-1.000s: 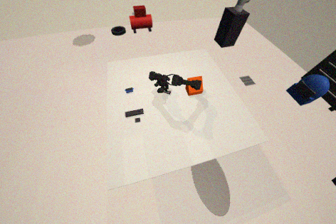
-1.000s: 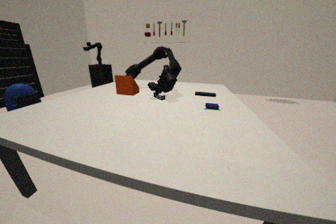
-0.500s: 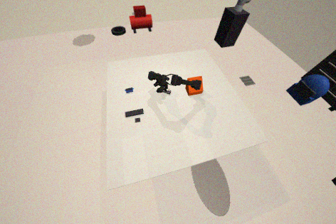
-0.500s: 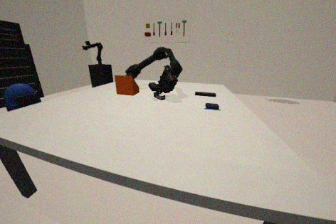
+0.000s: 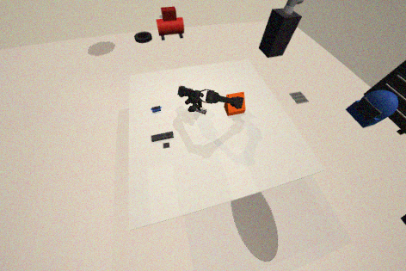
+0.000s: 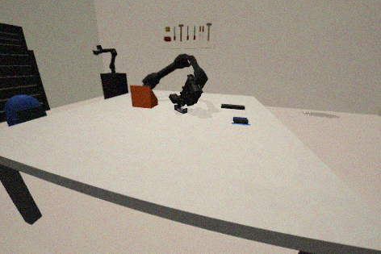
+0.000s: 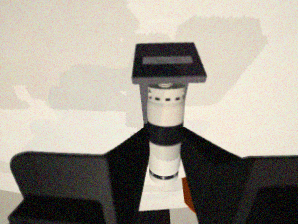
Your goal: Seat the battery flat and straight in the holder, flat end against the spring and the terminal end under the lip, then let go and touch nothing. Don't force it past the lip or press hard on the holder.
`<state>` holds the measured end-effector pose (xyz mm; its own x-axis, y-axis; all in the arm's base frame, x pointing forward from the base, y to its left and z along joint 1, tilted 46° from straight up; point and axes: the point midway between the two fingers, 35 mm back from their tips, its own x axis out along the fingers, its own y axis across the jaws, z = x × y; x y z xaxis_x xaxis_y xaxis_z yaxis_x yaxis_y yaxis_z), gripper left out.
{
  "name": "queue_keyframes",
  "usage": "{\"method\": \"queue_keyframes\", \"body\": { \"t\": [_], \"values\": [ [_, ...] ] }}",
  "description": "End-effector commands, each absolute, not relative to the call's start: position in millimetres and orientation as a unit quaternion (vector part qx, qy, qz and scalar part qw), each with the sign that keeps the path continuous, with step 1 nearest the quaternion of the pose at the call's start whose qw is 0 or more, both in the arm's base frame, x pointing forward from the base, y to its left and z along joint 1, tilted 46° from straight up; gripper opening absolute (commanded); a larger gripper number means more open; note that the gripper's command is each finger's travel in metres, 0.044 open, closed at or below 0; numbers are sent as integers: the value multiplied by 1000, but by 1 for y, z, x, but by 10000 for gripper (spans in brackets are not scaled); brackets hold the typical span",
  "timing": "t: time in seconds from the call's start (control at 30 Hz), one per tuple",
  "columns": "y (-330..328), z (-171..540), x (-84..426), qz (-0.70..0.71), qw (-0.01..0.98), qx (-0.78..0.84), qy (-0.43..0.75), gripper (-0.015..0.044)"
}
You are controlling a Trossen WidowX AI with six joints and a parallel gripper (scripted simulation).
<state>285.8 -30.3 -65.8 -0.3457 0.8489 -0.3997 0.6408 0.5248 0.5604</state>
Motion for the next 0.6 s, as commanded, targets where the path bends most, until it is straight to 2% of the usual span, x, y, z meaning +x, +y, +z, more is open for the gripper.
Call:
{"method": "queue_keyframes", "body": {
  "t": [0.0,0.57],
  "values": [
    [-33,-69,291,156,346,458,804,75],
    [-33,-71,292,144,361,456,800,75]
  ]
}}
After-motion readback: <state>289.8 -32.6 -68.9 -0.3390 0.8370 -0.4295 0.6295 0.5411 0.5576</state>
